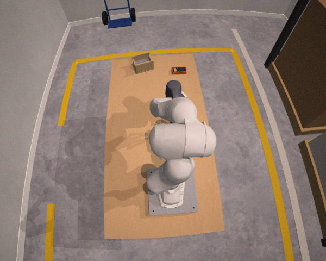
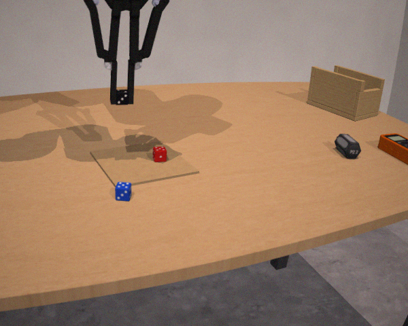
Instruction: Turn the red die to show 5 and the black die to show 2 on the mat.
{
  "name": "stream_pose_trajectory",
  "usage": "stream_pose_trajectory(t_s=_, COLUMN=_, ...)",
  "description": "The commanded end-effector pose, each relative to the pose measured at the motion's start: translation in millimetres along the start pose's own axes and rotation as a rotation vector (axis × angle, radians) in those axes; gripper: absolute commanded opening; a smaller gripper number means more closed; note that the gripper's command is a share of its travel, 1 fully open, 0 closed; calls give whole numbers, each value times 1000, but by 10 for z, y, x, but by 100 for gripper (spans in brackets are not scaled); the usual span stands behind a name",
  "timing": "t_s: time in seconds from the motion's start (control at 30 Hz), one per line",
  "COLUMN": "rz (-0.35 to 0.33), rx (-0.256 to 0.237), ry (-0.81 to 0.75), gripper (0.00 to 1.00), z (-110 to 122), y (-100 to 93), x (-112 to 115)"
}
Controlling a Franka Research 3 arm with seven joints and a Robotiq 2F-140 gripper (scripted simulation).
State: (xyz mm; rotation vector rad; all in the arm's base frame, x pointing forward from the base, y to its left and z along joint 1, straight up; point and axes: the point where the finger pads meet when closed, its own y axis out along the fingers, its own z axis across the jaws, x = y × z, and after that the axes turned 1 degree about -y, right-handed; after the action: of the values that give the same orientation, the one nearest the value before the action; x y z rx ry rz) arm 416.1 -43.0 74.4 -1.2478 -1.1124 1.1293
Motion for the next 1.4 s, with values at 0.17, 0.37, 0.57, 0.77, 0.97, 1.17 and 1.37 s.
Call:
stream_pose_trajectory(t_s=0.17, rz=2, rx=-11, ry=-24, gripper=18, z=-22, y=19, x=-16)
stream_pose_trajectory(t_s=0.37, rz=3, rx=-11, ry=-24, gripper=18, z=-24, y=108, x=-17)
stream_pose_trajectory(t_s=0.57, rz=3, rx=-11, ry=-24, gripper=18, z=-28, y=356, x=-20)
stream_pose_trajectory(t_s=0.77, rz=3, rx=-11, ry=-24, gripper=18, z=-34, y=646, x=-23)
stream_pose_trajectory(t_s=0.97, rz=3, rx=-11, ry=-24, gripper=18, z=-37, y=804, x=-25)
stream_pose_trajectory(t_s=1.17, rz=3, rx=-11, ry=-24, gripper=18, z=-39, y=934, x=-27)
stream_pose_trajectory(t_s=1.37, rz=3, rx=-11, ry=-24, gripper=18, z=-39, y=952, x=-27)
